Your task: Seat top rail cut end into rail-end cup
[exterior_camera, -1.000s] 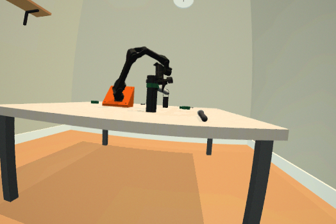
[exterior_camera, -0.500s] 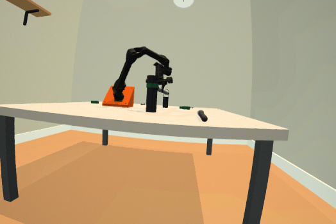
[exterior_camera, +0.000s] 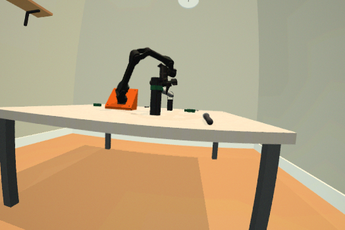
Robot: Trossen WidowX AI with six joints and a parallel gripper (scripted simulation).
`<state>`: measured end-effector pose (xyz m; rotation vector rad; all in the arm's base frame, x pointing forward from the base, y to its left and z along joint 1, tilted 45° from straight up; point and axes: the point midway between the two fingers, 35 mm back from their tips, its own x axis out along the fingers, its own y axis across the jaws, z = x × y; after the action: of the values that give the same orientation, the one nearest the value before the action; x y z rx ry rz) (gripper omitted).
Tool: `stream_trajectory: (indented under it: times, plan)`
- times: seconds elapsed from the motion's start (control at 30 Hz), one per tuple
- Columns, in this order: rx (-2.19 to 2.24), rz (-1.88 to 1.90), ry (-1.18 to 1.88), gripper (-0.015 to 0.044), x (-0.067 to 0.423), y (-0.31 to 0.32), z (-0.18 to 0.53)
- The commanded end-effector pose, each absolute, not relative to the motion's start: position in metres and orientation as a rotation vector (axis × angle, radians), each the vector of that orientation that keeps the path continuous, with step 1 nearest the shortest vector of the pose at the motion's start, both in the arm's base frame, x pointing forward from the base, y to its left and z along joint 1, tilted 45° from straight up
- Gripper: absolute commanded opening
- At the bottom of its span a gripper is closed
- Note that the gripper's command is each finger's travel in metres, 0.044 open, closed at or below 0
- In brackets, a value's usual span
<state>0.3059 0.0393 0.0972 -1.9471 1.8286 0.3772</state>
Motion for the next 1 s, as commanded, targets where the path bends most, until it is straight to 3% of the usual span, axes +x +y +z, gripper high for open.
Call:
stream_trajectory:
  times: [0.0,0.97]
  plan:
    - [-1.957,0.369,1.818,0.0000,0.3065,0.0370,0.1029]
    - [-1.957,0.368,1.818,0.0000,0.3055,0.0295,0.1101]
